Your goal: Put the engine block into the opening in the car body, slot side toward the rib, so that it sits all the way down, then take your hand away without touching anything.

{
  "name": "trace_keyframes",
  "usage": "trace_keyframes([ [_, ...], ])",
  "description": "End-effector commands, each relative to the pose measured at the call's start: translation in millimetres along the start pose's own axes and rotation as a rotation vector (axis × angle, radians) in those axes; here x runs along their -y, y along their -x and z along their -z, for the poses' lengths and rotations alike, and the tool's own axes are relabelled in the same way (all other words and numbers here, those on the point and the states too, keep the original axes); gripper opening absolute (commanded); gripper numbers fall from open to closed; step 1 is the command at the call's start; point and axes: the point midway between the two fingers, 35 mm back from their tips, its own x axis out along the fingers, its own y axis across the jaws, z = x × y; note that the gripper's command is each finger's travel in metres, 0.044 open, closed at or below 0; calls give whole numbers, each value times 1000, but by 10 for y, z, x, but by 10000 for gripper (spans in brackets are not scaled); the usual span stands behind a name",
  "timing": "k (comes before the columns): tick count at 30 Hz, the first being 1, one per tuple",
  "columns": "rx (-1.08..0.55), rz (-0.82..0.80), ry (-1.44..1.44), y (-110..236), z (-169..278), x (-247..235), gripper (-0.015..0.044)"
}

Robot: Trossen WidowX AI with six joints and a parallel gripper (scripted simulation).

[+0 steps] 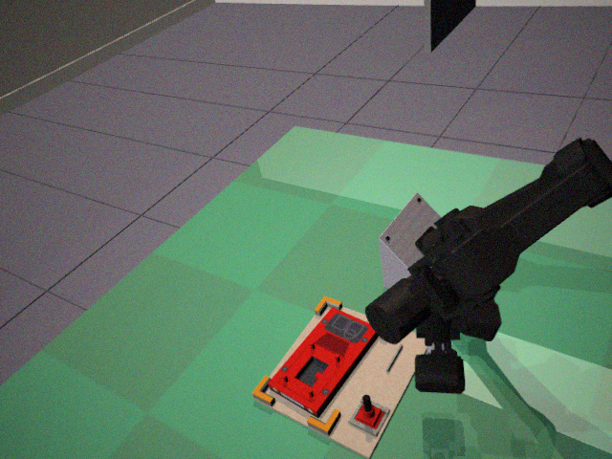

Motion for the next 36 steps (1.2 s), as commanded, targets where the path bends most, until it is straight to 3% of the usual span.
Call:
trace_keyframes([
  [1,-3,-1,11,135,0,-13,0],
  [12,6,-2,-8,308,-30,-53,0],
  [36,5,-3,-816,233,-29,-49,0],
])
